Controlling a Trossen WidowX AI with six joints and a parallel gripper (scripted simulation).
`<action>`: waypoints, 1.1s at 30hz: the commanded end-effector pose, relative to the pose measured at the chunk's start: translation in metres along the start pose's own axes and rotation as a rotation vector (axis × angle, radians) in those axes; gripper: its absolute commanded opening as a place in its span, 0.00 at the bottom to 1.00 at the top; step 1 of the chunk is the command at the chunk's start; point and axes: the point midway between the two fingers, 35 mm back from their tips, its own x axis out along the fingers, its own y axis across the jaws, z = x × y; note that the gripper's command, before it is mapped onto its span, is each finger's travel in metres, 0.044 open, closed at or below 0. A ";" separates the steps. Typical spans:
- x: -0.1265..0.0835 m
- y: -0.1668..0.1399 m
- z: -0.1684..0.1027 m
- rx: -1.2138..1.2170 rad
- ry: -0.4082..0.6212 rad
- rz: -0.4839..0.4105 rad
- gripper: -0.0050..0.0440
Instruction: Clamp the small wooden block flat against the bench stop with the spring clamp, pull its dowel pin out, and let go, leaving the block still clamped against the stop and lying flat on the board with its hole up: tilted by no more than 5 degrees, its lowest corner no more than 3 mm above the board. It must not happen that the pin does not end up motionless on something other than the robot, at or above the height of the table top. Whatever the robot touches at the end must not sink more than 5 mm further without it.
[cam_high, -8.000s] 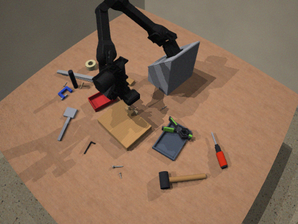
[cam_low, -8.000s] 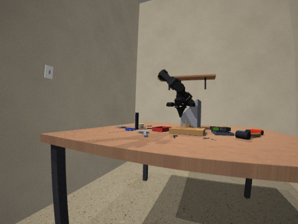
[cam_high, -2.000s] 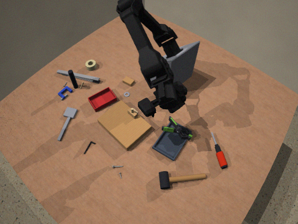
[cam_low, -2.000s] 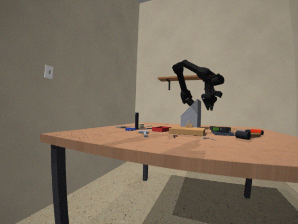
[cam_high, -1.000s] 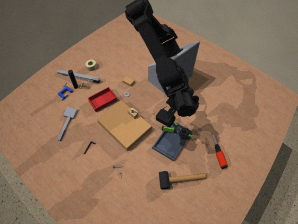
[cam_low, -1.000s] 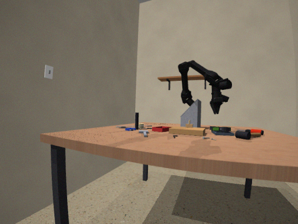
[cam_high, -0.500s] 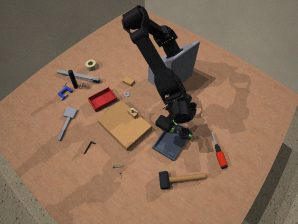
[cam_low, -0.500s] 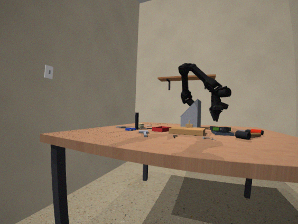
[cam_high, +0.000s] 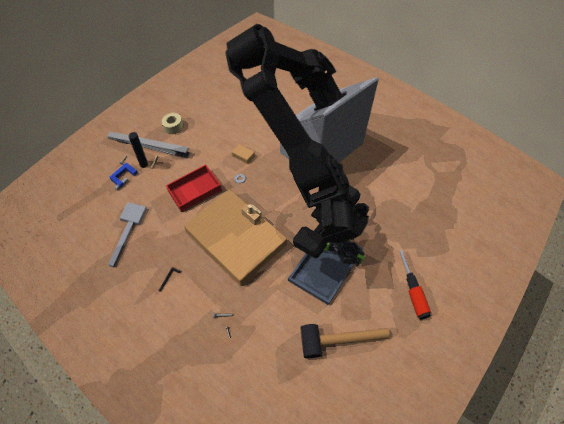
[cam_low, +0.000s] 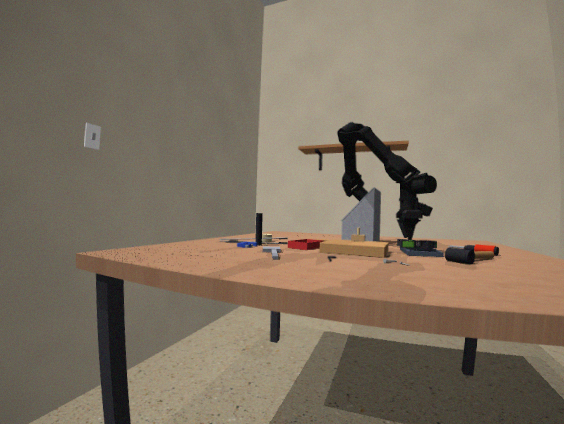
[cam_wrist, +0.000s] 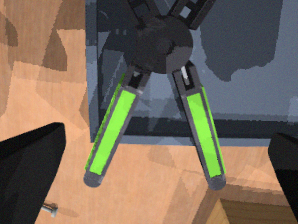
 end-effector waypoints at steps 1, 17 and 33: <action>0.007 0.005 -0.001 -0.015 0.010 0.007 1.00; 0.022 0.005 -0.001 -0.015 0.010 0.007 1.00; 0.022 0.005 -0.001 -0.015 0.010 0.007 1.00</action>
